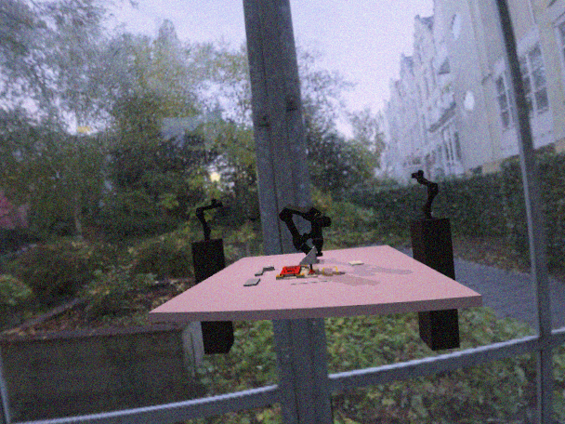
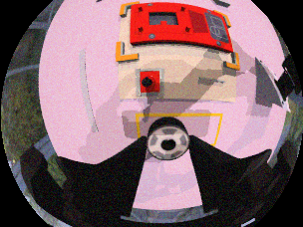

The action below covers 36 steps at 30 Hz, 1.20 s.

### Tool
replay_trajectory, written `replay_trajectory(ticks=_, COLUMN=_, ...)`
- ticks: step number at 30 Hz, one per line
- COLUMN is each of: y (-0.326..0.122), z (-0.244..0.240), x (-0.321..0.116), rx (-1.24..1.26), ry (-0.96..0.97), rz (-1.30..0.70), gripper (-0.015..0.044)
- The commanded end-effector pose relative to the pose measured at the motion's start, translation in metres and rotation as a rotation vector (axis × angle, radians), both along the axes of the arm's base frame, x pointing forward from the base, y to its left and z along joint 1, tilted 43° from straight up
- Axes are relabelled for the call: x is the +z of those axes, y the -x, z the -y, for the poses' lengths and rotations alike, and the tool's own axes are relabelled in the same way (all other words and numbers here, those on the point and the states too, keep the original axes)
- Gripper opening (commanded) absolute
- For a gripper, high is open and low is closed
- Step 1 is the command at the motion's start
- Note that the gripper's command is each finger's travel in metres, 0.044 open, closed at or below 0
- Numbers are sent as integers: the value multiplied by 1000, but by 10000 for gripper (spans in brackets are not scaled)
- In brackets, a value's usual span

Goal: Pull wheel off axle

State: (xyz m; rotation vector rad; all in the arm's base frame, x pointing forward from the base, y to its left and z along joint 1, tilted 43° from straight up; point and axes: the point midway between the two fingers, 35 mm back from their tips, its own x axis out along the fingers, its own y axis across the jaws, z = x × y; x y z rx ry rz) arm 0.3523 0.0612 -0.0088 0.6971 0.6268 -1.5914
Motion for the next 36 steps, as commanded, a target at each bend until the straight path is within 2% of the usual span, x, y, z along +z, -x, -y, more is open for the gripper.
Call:
replay_trajectory(ticks=1, y=10, z=-14, x=-11, rx=-5, ry=-3, rz=-3, gripper=0)
replay_trajectory(ticks=15, y=33, z=-44, x=-34, rx=-9, ry=-1, rz=-3, gripper=0)
replay_trajectory(ticks=26, y=34, z=-28, x=-52, rx=-9, ry=0, rz=-2, gripper=0)
replay_trajectory(ticks=36, y=39, z=11, x=-96, rx=-8, ry=1, rz=-2, gripper=0)
